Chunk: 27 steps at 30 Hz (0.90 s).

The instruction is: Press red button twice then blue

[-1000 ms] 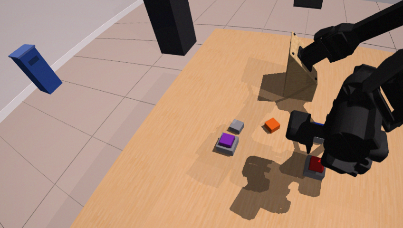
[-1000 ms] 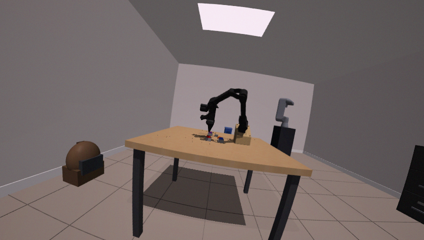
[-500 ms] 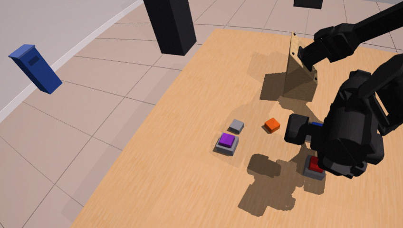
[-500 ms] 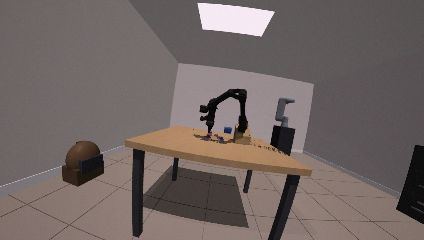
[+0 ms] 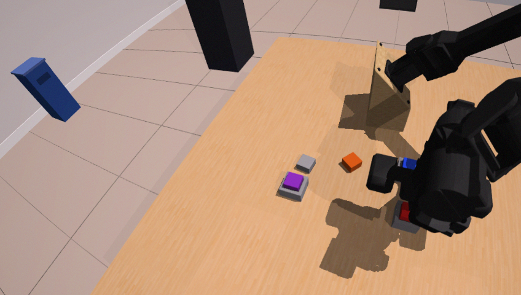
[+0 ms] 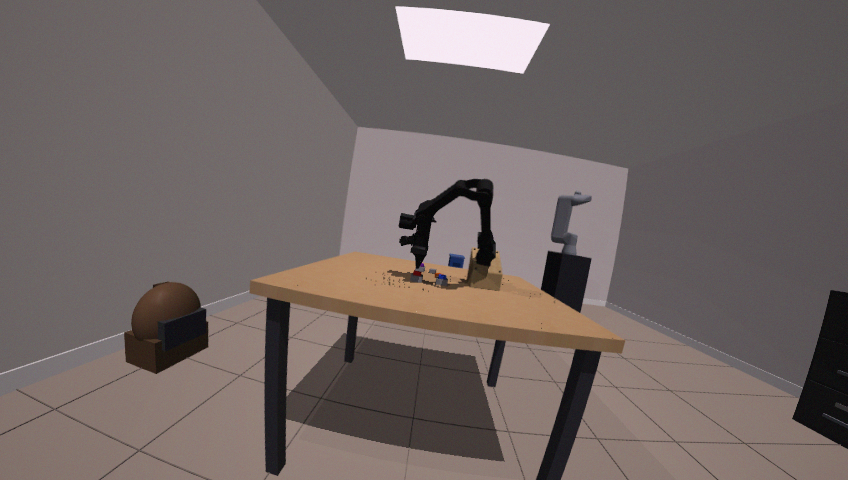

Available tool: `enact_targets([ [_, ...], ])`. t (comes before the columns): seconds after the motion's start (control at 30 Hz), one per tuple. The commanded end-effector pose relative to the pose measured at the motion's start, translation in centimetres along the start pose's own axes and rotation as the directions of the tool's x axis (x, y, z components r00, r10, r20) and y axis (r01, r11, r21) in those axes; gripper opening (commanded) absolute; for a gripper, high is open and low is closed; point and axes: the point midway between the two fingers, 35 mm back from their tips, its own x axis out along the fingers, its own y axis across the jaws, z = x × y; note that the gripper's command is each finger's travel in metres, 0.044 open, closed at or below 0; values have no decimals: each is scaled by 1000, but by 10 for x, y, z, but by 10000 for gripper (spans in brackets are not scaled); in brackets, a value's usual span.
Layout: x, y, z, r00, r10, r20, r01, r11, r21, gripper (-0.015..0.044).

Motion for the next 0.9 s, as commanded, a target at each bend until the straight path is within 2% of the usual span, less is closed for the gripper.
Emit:
enact_targets([
  [0.0, 10, 0, -3, 1000, 7, -13, -7, 1000, 10, 20],
  [0.27, 22, 0, -4, 1000, 8, -13, -8, 1000, 10, 20],
  [0.87, 22, 0, -4, 1000, 8, -13, -8, 1000, 10, 20],
])
